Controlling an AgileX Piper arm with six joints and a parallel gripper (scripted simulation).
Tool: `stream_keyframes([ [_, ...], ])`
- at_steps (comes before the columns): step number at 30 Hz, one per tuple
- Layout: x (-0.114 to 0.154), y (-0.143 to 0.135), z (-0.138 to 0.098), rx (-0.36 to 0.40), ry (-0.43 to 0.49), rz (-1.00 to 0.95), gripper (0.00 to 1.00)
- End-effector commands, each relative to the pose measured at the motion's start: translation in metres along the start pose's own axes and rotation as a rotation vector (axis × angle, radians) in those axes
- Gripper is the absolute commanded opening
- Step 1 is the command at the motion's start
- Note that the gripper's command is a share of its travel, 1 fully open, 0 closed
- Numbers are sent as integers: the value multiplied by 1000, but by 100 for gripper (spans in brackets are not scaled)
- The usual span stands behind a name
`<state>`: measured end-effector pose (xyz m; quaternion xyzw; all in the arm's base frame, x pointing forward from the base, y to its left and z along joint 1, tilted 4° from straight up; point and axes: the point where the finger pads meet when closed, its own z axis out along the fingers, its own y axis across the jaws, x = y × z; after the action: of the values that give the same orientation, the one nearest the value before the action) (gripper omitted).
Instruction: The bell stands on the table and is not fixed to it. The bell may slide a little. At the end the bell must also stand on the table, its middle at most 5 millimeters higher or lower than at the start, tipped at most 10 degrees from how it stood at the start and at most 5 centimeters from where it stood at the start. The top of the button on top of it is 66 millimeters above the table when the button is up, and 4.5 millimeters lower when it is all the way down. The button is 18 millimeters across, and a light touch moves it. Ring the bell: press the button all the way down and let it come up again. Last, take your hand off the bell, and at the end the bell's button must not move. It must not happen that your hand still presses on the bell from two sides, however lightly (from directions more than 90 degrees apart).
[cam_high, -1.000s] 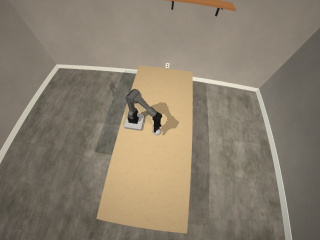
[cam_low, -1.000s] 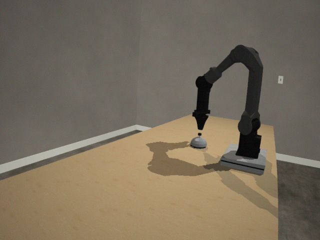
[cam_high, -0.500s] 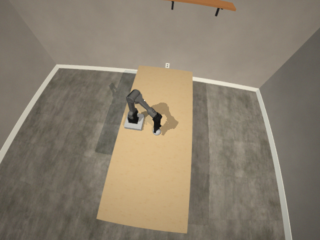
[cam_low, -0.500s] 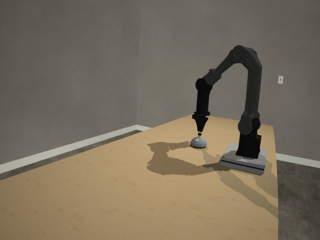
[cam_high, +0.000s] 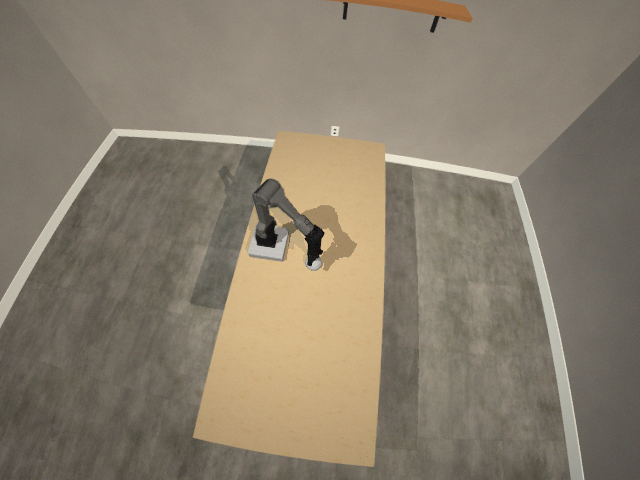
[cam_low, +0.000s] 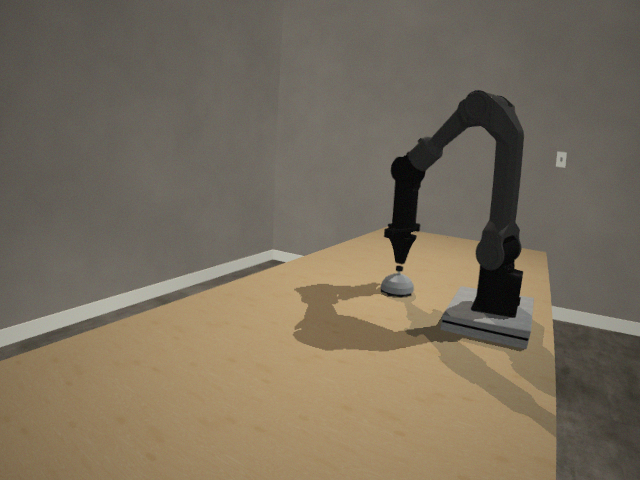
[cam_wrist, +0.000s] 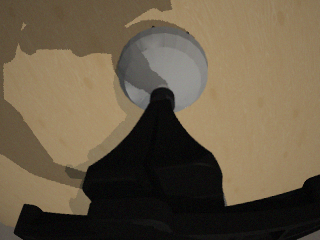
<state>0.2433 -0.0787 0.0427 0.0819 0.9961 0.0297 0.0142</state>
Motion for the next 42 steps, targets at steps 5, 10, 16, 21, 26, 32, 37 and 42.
stream_keyframes([
  [5,0,0,1,-1,1,-1,0],
  [10,0,0,1,-1,1,-1,0],
  [16,0,0,1,-1,1,-1,0],
  [21,0,0,1,-1,1,-1,0],
  [26,0,0,1,-1,2,-1,0],
  [32,0,0,4,-1,1,-1,0],
  [37,1,1,10,-1,4,-1,0],
  [42,0,0,11,-1,1,-1,0],
])
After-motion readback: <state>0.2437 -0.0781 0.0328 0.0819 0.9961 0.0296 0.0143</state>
